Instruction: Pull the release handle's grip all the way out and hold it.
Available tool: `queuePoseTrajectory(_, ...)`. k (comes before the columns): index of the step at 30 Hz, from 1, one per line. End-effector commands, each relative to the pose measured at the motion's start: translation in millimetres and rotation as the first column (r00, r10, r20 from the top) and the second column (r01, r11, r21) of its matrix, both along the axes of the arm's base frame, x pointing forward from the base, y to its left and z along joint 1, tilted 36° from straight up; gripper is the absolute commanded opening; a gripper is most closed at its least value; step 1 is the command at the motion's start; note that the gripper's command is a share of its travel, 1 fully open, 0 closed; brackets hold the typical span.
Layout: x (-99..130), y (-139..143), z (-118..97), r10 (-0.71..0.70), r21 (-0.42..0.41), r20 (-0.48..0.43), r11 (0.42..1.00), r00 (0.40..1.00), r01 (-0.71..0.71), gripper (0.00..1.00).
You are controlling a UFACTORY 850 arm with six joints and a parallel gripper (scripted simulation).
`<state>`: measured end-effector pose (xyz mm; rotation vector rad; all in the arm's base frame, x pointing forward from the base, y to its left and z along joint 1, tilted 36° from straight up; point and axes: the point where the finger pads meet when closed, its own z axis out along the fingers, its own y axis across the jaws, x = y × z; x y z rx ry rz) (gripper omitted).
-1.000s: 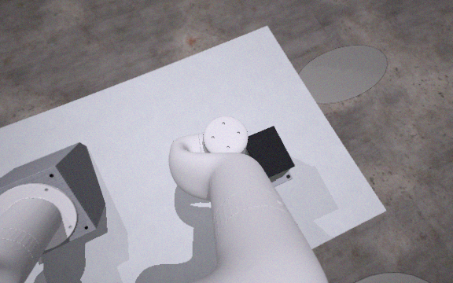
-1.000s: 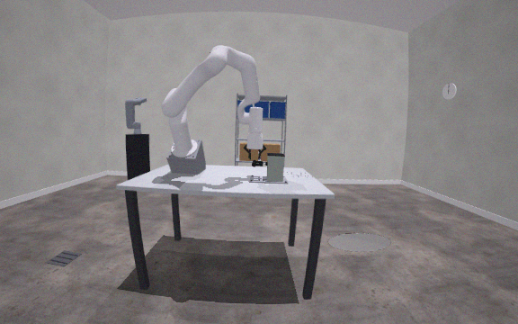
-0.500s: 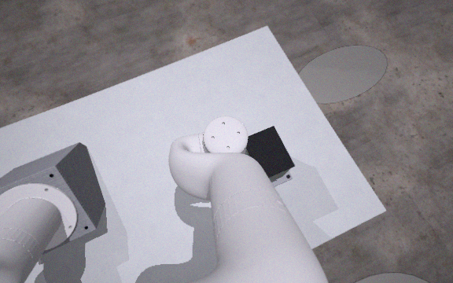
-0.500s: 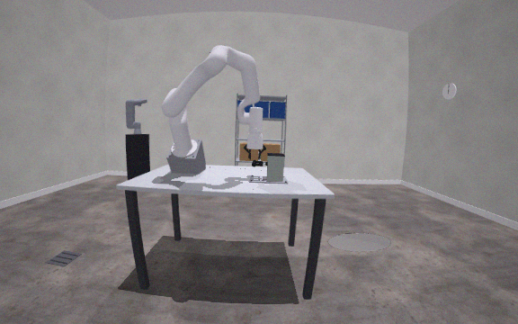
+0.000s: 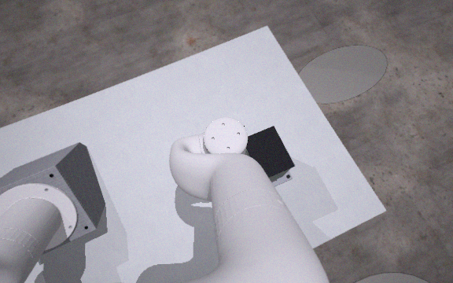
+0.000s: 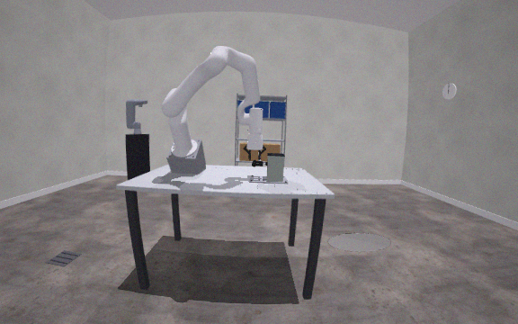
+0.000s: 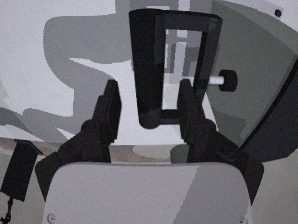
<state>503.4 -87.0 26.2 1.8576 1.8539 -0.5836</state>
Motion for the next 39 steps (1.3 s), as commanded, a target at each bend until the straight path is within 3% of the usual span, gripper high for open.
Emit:
queuePoseTrajectory(1,0.8,-1.2,-1.7,0.001,0.0,0.002,1.0,1.0,-0.001,0.56)
queuePoseTrajectory(39,1.4,-22.0,-30.4,0.001,0.0,0.002,1.0,1.0,-0.001,0.56)
